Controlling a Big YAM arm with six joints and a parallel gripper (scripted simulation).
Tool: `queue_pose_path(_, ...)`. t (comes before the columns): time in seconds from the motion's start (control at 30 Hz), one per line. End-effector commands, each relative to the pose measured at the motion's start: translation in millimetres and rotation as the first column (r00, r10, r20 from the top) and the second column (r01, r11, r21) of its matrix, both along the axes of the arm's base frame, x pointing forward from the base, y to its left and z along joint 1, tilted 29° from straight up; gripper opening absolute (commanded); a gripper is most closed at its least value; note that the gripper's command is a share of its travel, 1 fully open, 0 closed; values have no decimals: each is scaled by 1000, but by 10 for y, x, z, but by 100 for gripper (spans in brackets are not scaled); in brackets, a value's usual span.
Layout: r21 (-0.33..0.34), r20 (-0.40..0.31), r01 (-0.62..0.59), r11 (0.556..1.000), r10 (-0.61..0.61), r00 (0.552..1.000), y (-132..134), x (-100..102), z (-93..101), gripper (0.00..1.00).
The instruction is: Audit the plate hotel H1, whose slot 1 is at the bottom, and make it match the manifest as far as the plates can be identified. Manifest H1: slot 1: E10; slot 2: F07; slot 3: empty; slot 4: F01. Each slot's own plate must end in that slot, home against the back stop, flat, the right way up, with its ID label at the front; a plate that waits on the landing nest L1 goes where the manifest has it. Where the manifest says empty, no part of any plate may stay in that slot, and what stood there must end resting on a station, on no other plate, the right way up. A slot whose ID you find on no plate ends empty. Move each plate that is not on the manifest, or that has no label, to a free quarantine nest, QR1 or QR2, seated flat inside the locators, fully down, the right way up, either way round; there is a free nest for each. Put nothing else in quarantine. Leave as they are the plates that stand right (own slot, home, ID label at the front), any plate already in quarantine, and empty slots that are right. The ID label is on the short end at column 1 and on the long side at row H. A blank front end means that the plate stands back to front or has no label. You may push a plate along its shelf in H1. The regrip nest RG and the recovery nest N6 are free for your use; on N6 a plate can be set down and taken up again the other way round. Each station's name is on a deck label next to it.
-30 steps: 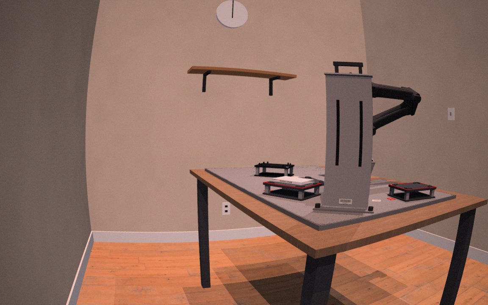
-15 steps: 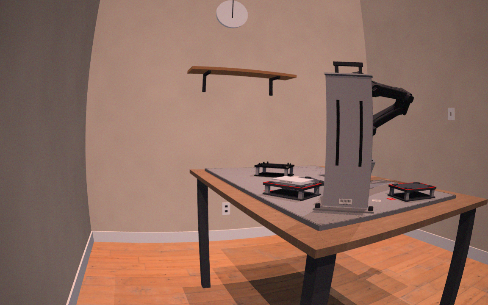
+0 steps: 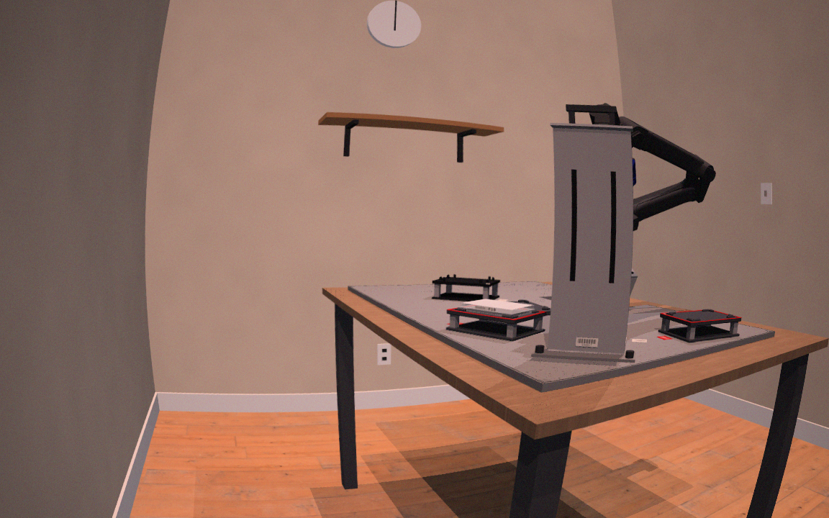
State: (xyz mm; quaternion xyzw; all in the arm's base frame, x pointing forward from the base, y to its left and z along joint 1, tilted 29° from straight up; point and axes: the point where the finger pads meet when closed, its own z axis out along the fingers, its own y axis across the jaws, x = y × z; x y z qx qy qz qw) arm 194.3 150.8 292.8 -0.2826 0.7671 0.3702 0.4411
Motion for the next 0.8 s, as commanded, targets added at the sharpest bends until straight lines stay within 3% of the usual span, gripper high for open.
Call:
queue_pose_path(0.0,-16,71,13,1000,-12,997,-84,42,374,100)
queue_pose_path(0.77,-25,64,13,1000,-11,998,-383,22,852,100)
